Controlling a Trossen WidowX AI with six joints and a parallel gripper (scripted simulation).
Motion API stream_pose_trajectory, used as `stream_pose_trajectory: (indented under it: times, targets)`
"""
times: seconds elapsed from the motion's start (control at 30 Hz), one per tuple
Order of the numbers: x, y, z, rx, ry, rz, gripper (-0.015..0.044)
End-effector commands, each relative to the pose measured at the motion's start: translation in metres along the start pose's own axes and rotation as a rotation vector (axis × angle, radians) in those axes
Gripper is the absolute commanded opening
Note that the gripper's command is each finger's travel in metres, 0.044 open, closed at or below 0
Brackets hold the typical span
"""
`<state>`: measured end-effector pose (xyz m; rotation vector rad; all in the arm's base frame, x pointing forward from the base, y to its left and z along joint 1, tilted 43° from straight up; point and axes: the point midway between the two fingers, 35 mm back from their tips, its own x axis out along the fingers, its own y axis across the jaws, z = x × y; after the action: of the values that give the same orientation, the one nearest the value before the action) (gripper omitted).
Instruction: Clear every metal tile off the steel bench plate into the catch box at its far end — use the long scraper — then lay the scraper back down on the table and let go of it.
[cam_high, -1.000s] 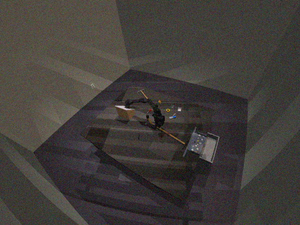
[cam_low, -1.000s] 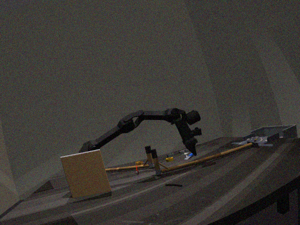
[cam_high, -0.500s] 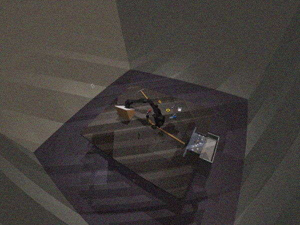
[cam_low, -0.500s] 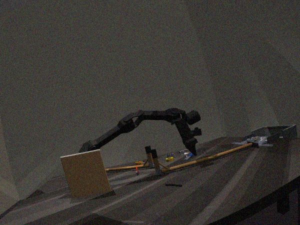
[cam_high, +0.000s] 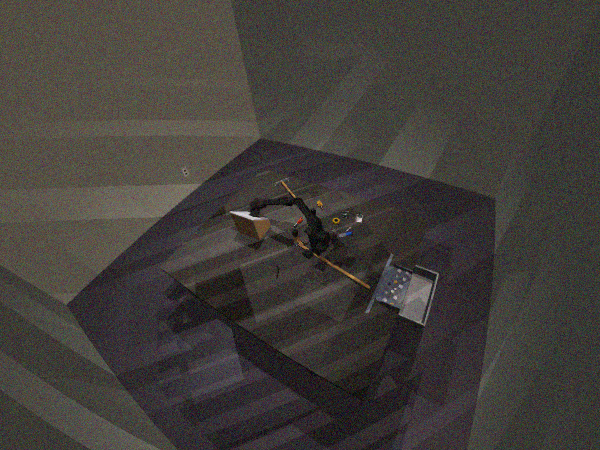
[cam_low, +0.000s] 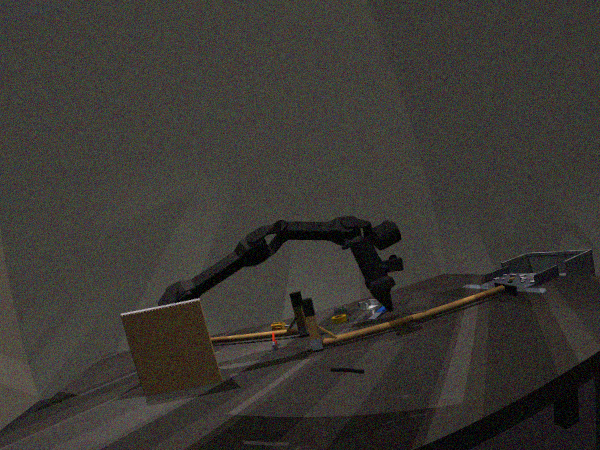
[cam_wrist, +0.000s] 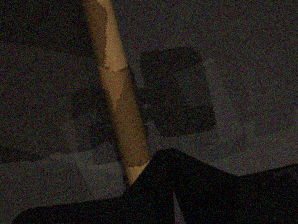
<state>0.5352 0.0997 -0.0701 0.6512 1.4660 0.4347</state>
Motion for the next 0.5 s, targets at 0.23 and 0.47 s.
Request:
stream_pose_trajectory:
  times: [0.23,0.47]
  targets:
    - [0.000,0.000,0.000,0.000,0.000,0.000,0.0000]
    - [-0.010,0.000,0.002,0.006,-0.019,0.011,0.0105]
